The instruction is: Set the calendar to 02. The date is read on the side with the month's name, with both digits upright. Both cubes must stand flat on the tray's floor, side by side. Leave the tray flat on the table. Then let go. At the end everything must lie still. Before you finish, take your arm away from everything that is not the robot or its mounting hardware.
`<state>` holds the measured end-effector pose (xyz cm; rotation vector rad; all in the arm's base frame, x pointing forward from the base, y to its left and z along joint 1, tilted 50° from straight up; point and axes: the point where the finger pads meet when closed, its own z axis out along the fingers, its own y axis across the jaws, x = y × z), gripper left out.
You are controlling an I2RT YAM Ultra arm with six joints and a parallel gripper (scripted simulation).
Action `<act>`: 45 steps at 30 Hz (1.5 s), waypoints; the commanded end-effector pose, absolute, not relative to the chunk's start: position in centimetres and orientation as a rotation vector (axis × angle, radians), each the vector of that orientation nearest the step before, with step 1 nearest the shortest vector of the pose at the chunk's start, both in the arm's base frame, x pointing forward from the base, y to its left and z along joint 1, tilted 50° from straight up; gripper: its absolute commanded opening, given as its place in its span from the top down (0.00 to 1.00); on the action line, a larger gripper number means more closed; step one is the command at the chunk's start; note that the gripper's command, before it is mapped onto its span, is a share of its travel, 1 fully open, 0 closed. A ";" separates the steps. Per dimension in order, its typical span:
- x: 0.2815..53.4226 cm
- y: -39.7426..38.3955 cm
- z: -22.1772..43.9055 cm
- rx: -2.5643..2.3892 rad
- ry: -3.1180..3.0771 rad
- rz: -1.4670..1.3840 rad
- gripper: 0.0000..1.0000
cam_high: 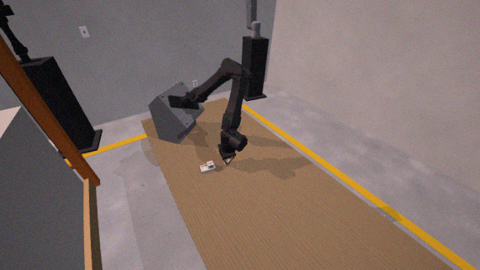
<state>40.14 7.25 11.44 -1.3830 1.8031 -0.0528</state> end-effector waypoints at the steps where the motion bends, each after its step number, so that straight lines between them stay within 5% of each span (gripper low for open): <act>1: 40.3 7.2 11.8 -1.378 1.796 -0.060 0.74; 11: 40.3 7.2 11.8 -1.378 1.796 -0.060 0.74; 26: 40.3 7.2 11.8 -1.378 1.796 -0.060 0.55; 45: 39.4 6.6 12.7 -1.378 1.796 -0.061 0.55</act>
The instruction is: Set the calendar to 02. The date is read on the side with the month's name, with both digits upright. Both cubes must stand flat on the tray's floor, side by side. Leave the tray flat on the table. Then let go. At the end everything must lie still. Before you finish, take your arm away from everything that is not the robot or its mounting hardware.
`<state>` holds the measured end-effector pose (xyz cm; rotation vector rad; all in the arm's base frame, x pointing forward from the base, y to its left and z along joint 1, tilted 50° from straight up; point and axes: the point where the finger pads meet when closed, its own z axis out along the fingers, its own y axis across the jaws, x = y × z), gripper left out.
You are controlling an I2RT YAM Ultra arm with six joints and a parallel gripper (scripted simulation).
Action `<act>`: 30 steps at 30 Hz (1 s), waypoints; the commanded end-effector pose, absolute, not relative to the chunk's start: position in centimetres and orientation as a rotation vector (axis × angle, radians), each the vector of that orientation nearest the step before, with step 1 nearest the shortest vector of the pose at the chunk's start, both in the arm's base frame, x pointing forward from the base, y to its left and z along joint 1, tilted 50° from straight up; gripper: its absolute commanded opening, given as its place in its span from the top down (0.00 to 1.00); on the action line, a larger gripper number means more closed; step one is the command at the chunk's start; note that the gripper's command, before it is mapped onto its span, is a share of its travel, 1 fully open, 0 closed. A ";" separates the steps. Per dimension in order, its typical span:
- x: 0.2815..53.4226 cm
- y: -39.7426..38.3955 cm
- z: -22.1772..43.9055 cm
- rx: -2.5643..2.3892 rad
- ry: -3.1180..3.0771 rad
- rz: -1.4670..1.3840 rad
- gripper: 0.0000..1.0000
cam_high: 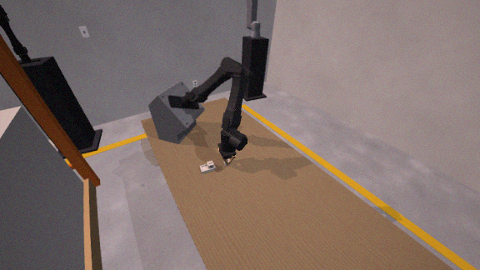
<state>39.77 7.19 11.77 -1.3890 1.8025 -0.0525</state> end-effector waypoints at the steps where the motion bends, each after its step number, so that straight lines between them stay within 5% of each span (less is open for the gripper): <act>1: 39.2 6.4 12.9 -1.378 1.796 -0.061 0.55; 23: 34.6 3.3 17.6 -1.379 1.796 -0.061 0.55; 24: 34.6 3.3 17.6 -1.379 1.796 -0.061 0.00; 30: 34.6 3.3 17.6 -1.379 1.796 -0.061 0.00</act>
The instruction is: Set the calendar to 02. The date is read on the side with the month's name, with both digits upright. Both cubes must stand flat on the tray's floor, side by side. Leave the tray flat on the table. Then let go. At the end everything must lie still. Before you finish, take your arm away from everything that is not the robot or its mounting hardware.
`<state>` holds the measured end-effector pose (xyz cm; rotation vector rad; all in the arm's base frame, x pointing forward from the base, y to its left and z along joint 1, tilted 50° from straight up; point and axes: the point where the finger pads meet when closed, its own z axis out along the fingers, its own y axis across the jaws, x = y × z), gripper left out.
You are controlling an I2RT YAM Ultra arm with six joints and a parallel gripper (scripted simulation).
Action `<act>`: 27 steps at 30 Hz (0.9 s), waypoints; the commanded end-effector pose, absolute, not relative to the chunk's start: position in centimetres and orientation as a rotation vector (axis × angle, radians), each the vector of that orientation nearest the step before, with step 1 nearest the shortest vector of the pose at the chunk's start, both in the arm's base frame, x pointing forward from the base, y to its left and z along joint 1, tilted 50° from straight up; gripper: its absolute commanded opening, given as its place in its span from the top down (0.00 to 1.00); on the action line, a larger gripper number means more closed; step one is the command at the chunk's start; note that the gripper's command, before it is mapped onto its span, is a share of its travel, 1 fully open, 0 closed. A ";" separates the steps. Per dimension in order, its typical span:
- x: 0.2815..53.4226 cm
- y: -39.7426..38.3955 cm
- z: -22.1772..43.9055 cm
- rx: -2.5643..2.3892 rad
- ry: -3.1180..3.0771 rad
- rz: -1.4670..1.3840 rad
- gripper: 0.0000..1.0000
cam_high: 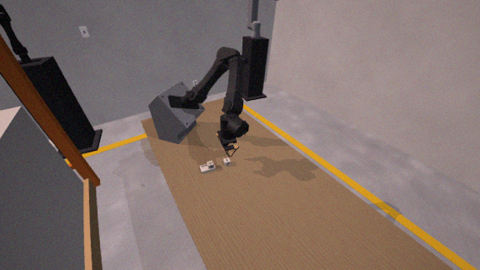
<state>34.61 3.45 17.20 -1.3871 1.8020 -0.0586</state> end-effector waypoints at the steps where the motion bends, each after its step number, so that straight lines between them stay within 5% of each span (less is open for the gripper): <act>1: 34.6 3.3 17.6 -1.379 1.796 -0.061 0.00; 27: 34.6 3.3 17.6 -1.249 1.888 0.014 0.00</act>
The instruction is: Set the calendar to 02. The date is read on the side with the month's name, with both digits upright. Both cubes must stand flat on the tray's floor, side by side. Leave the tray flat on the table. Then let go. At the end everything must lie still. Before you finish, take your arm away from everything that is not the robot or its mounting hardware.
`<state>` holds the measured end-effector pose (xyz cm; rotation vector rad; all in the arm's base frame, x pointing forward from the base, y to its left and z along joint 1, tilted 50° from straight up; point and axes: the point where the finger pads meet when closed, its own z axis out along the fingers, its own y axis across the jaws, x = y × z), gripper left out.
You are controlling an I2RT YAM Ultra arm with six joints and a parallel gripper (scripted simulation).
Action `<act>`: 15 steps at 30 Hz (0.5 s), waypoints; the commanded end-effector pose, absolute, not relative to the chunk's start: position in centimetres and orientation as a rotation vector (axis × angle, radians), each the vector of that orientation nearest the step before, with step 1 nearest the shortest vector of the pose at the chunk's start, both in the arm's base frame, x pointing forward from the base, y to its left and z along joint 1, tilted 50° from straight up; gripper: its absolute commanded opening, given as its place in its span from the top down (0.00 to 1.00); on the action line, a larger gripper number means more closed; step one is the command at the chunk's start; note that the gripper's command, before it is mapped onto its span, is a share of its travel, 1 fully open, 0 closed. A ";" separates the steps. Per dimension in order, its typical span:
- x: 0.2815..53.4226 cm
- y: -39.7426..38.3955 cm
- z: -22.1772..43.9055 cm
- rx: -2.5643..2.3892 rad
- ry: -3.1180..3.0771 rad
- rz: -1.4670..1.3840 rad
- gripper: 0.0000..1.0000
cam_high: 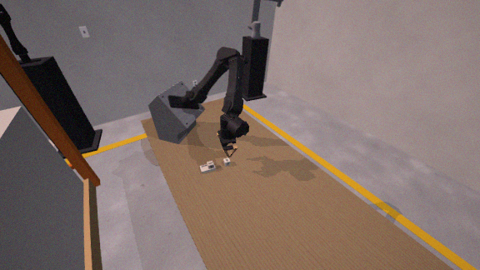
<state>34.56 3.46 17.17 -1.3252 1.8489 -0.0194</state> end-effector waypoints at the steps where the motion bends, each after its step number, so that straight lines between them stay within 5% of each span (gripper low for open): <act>1: 34.6 3.3 17.5 -1.217 1.909 0.031 0.00; 15: 34.7 3.4 17.4 -0.736 2.158 0.283 0.00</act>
